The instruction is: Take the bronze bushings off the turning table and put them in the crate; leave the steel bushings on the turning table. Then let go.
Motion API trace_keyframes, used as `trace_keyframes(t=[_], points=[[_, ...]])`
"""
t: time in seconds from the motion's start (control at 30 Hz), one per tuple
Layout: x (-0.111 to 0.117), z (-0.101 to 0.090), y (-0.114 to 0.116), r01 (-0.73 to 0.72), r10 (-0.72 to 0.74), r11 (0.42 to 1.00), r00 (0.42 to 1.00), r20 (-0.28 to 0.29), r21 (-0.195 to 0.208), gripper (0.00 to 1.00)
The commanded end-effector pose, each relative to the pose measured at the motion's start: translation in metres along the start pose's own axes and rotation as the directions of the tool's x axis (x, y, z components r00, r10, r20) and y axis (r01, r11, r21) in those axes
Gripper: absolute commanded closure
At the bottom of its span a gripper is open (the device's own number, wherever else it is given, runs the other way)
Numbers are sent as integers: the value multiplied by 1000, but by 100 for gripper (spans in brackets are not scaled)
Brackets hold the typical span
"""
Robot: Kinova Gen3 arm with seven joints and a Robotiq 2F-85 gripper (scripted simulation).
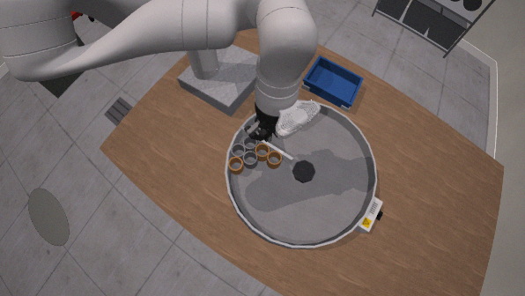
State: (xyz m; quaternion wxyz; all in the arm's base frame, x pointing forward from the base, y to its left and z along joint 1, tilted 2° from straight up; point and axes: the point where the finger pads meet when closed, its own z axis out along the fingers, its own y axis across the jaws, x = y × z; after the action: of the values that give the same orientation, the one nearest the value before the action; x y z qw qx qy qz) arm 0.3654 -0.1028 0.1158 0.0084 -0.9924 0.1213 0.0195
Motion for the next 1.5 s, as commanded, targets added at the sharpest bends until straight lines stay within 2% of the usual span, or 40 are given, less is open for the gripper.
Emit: trace_keyframes(t=[0.0,0.4,0.57,0.97,1.13,1.47], points=[[4,2,0,140,-140,990,990,-1,2,81],[4,2,0,140,-140,990,990,-1,2,81],[7,6,1,361,-361,932,932,-1,3,81],[7,6,1,361,-361,932,932,-1,3,81],[11,11,3,564,-564,826,826,-2,4,81],[11,11,3,564,-564,826,826,-2,4,81]])
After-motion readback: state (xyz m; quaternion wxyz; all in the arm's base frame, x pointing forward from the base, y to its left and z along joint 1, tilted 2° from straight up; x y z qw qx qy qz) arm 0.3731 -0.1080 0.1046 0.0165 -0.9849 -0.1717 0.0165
